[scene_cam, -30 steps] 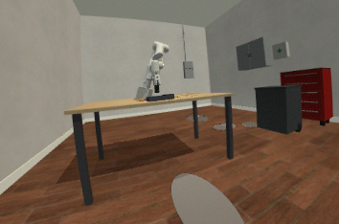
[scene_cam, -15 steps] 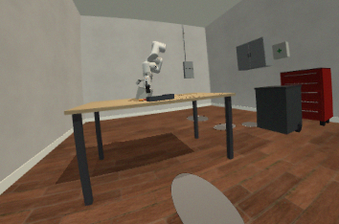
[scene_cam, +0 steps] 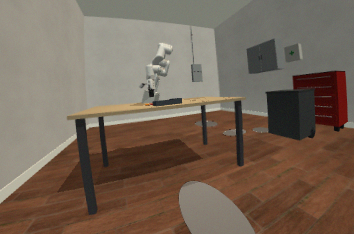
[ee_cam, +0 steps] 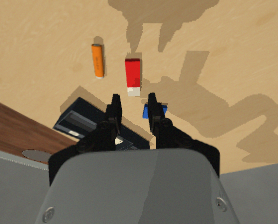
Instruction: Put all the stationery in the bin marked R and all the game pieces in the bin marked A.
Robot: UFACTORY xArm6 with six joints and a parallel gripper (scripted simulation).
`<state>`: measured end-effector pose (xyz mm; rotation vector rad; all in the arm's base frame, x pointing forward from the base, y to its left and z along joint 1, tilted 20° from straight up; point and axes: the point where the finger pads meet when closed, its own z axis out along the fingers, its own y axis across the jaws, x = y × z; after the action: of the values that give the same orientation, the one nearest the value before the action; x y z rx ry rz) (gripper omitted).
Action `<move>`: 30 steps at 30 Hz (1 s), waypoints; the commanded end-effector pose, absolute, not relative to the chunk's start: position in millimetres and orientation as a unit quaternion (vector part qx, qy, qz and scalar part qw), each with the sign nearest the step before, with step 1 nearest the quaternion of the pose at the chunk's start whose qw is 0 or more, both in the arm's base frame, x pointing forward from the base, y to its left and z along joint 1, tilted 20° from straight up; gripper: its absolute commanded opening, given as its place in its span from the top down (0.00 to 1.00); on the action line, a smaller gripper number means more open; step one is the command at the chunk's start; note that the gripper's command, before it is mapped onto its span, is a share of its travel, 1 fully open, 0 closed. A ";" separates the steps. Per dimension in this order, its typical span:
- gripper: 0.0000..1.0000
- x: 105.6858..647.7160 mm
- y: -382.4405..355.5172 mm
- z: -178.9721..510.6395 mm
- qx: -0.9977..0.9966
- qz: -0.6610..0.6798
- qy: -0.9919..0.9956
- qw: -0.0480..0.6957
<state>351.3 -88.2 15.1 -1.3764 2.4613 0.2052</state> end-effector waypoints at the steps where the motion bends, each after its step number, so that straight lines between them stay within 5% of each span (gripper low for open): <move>1: 0.62 353.4 -87.5 16.6 -0.481 0.071 0.860 0.157; 30: 0.62 360.9 -77.9 -8.8 -0.480 0.071 0.860 0.157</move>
<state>356.2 -81.7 5.5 -1.3770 2.4644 0.2061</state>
